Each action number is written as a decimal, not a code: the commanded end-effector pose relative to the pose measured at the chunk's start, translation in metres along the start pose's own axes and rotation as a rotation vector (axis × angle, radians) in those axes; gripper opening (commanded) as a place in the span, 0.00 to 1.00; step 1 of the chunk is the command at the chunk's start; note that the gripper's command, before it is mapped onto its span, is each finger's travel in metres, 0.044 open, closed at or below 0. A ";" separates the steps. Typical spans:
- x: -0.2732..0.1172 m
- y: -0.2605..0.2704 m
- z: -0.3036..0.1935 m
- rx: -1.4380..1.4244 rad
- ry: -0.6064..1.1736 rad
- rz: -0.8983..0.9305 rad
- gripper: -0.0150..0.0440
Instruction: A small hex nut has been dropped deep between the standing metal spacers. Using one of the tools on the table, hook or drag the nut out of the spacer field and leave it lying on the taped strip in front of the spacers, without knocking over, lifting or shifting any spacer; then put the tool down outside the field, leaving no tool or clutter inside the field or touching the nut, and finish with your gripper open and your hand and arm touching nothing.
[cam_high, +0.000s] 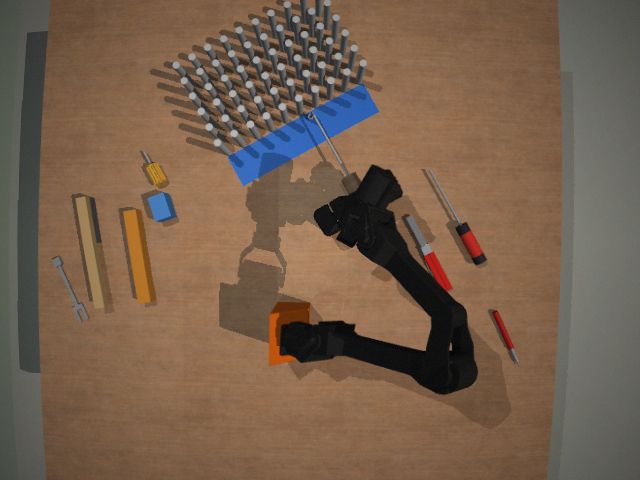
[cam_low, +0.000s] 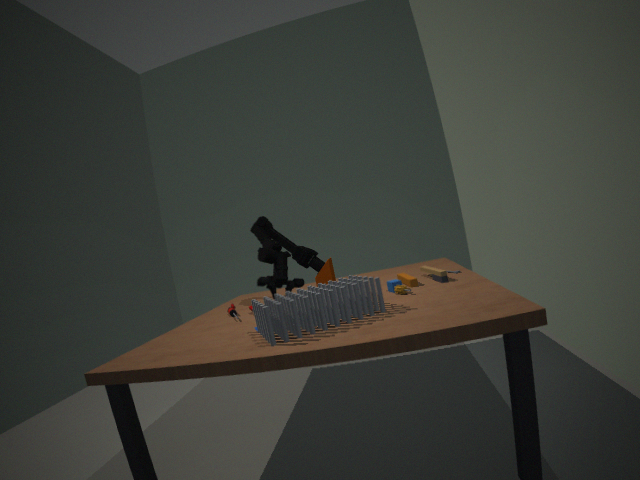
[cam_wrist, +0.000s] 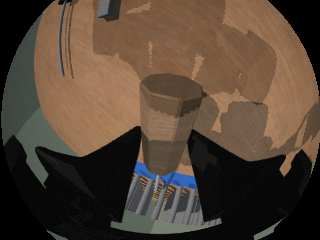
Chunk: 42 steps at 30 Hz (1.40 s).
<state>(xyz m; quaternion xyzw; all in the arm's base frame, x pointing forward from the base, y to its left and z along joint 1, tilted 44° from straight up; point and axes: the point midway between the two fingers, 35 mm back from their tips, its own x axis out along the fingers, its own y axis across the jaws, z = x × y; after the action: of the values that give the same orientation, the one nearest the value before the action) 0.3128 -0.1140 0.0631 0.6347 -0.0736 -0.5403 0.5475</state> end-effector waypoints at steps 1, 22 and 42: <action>-0.007 0.002 0.011 0.006 0.004 0.005 0.25; -0.057 0.014 0.007 0.011 0.007 -0.021 0.25; -0.122 0.027 -0.019 -0.047 0.022 -0.031 0.25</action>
<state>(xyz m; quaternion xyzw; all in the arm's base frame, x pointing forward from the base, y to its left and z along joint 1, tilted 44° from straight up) 0.2881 -0.0357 0.1606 0.6374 -0.0686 -0.5402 0.5452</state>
